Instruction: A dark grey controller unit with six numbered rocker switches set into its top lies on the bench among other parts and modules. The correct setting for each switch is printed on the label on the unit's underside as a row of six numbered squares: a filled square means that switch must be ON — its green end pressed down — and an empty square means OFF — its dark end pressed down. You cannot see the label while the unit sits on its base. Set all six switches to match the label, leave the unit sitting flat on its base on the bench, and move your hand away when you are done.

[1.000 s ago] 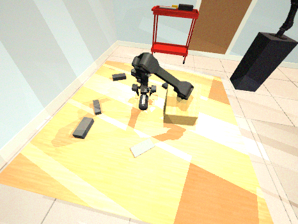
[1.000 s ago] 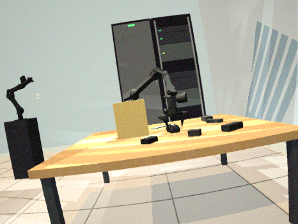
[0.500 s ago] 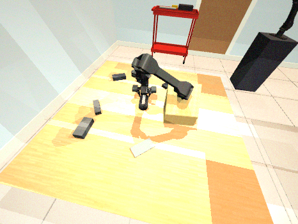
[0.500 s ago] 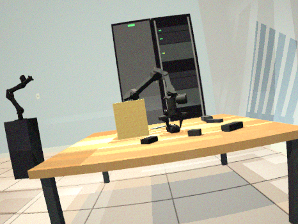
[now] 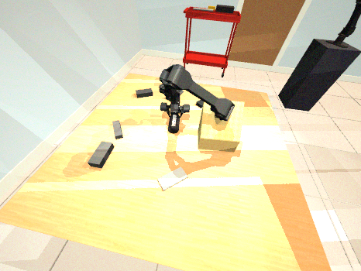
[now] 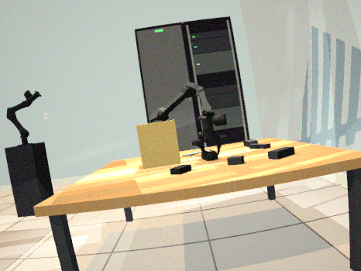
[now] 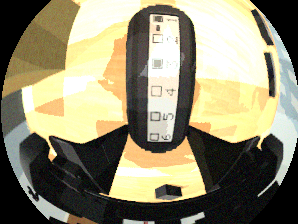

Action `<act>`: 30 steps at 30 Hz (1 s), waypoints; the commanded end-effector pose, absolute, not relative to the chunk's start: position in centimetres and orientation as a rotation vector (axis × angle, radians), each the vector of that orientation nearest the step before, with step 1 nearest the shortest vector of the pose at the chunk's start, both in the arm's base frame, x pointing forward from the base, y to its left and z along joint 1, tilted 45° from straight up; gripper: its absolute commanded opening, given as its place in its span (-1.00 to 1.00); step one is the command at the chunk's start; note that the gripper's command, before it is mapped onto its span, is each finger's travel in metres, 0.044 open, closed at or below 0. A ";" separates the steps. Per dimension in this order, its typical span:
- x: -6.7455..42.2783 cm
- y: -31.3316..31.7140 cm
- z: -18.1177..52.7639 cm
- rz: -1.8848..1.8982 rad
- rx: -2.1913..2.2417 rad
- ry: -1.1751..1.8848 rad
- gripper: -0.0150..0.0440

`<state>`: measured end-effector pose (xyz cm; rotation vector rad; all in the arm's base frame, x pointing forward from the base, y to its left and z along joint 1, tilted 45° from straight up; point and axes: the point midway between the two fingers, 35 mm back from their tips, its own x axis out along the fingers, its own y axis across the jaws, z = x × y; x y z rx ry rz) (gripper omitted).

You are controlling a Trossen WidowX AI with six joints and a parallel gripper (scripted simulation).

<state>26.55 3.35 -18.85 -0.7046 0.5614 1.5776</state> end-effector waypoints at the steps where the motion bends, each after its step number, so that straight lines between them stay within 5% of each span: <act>1: 26.6 3.3 -18.6 1.577 -0.699 0.560 0.65; 30: 26.6 2.3 -16.5 1.577 -0.700 0.560 0.64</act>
